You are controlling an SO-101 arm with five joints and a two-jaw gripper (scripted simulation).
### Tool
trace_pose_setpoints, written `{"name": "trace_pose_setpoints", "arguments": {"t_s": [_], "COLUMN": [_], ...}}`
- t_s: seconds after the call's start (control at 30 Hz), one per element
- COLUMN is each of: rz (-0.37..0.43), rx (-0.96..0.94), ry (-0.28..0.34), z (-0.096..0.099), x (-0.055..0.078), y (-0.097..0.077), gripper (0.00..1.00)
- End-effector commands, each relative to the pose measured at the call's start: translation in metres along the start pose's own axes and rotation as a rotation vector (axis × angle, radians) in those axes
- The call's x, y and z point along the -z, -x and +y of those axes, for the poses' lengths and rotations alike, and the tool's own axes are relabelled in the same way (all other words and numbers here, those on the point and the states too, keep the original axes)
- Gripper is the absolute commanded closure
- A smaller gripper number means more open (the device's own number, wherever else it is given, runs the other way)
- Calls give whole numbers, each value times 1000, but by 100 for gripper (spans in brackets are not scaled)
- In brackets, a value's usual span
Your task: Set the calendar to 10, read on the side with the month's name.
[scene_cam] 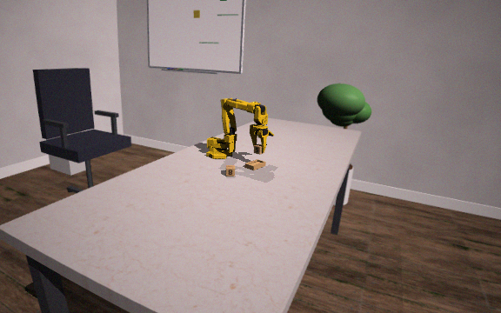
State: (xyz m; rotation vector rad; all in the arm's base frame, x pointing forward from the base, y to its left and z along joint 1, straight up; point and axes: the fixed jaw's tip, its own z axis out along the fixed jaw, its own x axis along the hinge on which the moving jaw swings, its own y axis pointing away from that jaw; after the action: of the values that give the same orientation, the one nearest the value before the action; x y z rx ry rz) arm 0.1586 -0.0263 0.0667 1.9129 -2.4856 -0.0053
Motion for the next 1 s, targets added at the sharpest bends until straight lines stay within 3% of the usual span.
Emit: {"name": "trace_pose_setpoints", "arguments": {"t_s": [0.0, 0.97], "rz": [-5, -5], "rx": [-20, -23], "ry": [-40, -40], "z": [-6, -4], "x": [3, -6], "y": [0, -1], "gripper": [100, 100]}}
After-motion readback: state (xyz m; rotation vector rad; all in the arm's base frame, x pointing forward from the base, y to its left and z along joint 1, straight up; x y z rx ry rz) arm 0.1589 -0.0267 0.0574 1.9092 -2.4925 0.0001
